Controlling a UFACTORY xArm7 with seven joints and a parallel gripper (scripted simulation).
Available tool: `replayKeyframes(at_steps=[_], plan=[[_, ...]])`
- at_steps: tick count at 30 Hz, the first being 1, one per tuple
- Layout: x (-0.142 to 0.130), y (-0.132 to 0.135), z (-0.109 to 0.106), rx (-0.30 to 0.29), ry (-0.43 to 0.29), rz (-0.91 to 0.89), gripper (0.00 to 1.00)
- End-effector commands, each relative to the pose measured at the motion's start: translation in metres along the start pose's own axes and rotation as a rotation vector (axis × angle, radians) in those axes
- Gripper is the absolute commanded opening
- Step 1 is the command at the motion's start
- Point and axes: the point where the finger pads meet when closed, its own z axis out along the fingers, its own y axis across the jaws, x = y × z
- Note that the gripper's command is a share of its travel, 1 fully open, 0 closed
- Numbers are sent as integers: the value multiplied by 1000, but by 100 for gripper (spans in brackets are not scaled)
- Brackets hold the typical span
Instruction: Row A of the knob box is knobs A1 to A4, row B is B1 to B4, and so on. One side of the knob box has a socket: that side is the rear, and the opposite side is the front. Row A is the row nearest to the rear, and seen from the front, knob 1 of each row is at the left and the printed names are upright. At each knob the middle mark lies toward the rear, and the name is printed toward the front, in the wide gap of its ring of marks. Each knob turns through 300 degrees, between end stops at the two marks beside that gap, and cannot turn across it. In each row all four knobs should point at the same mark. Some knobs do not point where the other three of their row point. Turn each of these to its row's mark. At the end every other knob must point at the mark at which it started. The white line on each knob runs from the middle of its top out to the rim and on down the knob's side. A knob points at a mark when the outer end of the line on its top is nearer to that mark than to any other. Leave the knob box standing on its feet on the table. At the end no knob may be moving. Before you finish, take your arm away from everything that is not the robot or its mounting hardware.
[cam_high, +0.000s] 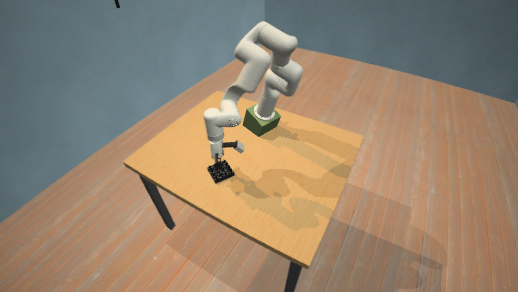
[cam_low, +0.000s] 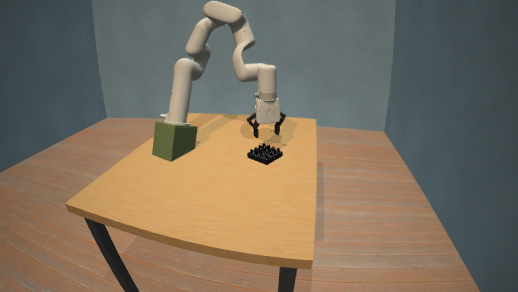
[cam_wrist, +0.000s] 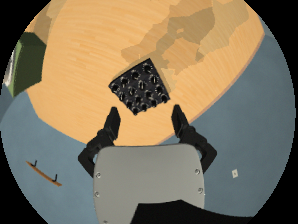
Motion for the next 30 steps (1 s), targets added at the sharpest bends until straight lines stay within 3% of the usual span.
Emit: replayKeyframes(at_steps=[1, 11, 22, 23, 30], plan=[[-5, 3, -3, -15, 1, -155, 100], [-13, 8, -5, -13, -1, -486, 100], [-14, 9, -6, -13, -2, -535, 100], [-14, 9, -6, -13, -2, -535, 19], [-14, 9, -6, -13, -2, -535, 19]])
